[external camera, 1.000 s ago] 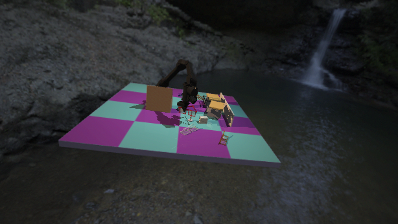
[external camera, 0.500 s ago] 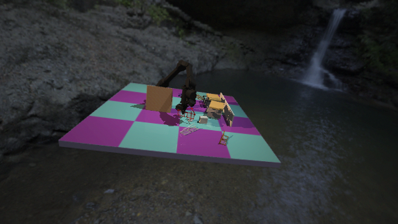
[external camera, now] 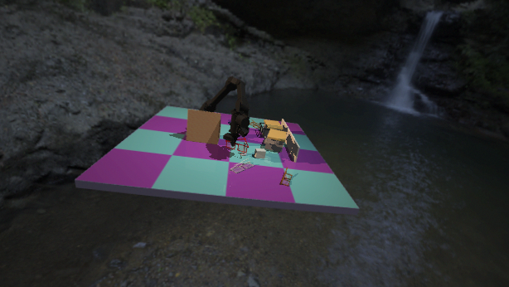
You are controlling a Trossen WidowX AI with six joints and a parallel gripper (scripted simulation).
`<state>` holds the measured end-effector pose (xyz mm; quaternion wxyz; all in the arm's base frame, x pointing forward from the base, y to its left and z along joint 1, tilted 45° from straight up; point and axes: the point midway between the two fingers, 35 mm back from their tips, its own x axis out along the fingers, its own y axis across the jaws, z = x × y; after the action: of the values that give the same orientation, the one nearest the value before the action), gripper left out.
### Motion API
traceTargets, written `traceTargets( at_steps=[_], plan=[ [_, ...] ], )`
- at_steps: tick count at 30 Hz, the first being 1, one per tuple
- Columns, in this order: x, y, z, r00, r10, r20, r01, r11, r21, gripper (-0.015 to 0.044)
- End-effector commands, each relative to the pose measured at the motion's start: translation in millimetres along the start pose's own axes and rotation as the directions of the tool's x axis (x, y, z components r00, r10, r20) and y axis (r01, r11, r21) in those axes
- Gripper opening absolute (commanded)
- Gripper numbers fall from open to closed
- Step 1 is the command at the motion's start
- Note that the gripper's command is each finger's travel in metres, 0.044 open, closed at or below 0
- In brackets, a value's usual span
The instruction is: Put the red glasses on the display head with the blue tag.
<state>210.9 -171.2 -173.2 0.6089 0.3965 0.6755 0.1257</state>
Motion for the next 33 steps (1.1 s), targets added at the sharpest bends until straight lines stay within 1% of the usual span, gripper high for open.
traceTargets(
  at_steps=[1,33],
  plan=[
    [1.7,-3.7,-5.0,1.000,-0.003,-0.008,0.003,1.000,-0.001,0.0000],
    [1.4,-13.3,-28.8,1.000,-0.004,-0.009,0.004,1.000,0.000,0.0000]
  ],
)
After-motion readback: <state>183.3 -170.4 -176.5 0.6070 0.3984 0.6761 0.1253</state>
